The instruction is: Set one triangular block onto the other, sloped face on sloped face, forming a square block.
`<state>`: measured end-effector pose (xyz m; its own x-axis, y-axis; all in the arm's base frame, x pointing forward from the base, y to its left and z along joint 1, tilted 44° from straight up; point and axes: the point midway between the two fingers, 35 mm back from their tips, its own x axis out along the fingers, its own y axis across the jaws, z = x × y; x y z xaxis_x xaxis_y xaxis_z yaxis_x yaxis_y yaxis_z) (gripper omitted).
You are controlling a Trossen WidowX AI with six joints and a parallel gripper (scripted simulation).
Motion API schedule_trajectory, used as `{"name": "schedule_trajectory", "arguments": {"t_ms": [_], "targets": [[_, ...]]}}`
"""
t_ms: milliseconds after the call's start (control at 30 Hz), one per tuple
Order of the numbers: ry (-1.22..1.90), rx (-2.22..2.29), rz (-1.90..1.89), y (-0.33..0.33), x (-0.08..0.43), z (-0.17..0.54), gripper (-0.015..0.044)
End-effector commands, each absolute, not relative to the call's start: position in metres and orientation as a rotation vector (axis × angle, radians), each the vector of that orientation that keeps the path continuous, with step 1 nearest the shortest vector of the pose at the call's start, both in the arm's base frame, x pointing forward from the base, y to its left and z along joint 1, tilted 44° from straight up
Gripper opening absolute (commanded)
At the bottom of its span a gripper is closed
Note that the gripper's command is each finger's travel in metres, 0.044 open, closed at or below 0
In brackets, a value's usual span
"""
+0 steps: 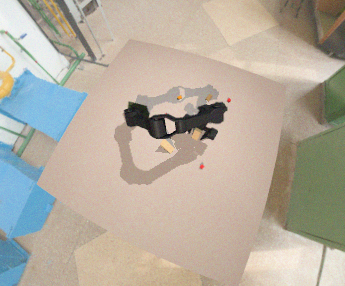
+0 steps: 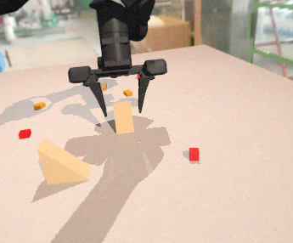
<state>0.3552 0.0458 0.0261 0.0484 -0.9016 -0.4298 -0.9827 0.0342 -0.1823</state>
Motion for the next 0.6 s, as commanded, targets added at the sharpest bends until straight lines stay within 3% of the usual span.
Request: {"name": "schedule_trajectory", "arguments": {"t_ms": [0, 267, 567], "targets": [[1.891, -1.900, 0.259, 0.046, 0.355, 0.026, 0.0420], [1.885, -1.902, 0.262, 0.048, 0.355, 0.028, 0.0440], [1.644, -1.994, 0.410, 0.111, 0.338, 0.101, 0.0440]]}}
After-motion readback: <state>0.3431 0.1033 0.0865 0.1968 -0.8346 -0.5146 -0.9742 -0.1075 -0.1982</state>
